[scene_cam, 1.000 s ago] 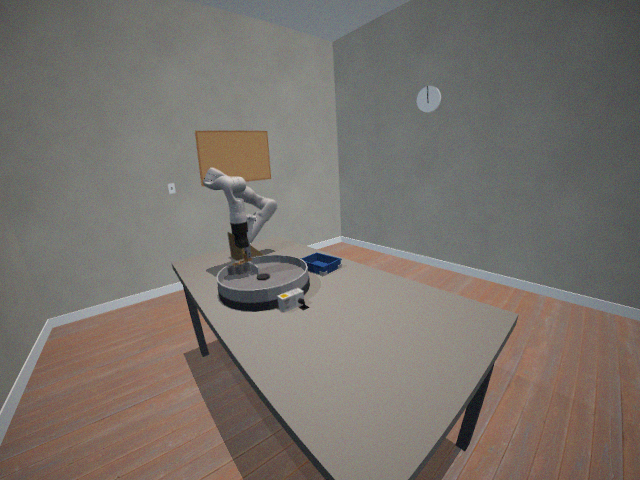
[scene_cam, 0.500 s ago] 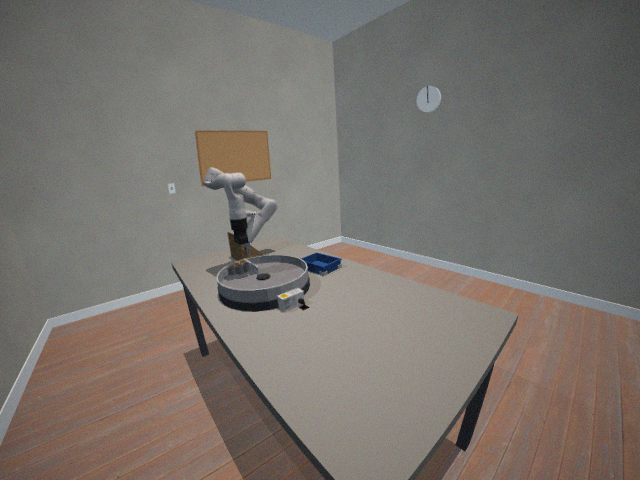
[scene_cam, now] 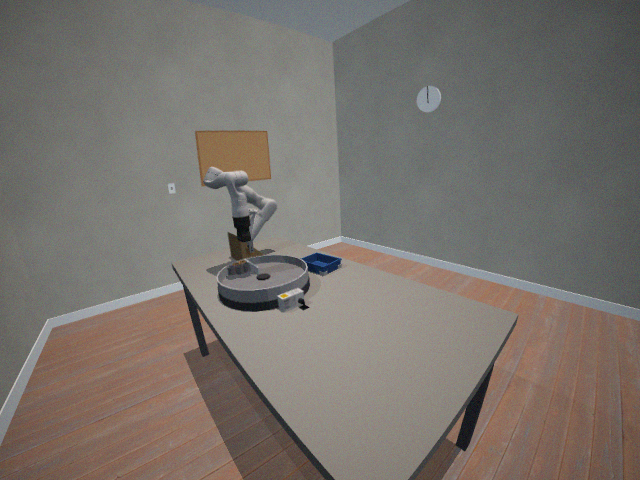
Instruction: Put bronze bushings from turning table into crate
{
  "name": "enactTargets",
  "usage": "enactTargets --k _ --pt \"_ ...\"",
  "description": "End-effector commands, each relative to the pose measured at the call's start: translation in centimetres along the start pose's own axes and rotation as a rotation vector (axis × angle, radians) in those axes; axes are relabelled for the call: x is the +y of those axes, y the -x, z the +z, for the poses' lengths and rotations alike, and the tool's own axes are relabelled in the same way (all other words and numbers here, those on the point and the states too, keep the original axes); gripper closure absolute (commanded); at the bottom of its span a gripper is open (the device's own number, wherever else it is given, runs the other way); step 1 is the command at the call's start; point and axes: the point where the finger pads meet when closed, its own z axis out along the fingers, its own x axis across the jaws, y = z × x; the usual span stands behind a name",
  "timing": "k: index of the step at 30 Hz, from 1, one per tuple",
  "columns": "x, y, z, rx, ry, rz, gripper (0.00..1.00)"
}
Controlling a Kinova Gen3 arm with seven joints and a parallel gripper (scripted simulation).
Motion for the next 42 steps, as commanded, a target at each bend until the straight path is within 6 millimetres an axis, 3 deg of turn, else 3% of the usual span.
enactTargets --k 1,2,14,19,31,36,42 --pt "-2.8 -0.3 -0.1 -0.006 0.008 -0.023 1.00" --pt "-3.9 -0.4 -0.1 -0.006 0.008 -0.023 1.00" --pt "-3.9 -0.4 -0.1 -0.006 0.008 -0.023 1.00" --pt "-9.5 -1.2 0.0 -0.006 0.008 -0.023 1.00" --pt "-9.5 -1.2 0.0 -0.006 0.008 -0.023 1.00" --pt "-15.0 -1.9 0.0 -0.006 0.008 -0.023 1.00" --pt "-15.0 -1.9 0.0 -0.006 0.008 -0.023 1.00"
